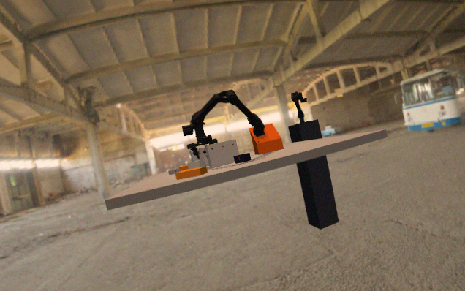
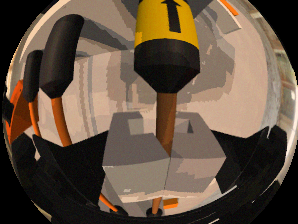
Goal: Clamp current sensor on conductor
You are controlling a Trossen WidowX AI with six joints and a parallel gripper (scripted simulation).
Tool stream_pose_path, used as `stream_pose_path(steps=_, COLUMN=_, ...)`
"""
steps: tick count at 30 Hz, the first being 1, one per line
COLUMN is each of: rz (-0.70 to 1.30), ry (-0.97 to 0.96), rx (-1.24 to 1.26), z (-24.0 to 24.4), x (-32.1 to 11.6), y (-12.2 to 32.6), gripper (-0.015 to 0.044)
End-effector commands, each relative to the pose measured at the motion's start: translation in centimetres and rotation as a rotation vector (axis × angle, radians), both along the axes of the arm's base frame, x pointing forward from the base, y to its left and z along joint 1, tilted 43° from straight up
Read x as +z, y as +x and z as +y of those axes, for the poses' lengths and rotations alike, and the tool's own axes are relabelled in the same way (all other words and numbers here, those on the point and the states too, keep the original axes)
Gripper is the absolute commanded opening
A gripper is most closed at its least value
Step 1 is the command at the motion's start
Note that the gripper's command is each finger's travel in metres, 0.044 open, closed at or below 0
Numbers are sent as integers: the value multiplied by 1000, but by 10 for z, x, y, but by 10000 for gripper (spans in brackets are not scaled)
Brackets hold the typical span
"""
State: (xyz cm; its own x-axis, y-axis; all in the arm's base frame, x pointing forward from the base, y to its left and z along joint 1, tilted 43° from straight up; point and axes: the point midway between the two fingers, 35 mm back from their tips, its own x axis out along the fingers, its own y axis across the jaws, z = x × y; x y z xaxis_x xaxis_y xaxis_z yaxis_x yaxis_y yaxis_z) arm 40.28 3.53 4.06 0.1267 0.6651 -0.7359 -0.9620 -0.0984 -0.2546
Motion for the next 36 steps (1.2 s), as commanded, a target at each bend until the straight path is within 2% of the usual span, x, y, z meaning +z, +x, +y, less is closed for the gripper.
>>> stream_pose_path(steps=1, rz=0, ry=0, rx=0, z=0, x=0, y=0, gripper=0)
stream_pose_path(steps=36, rz=18, ry=7, rx=-2, z=-11, x=11, y=-4, gripper=0)
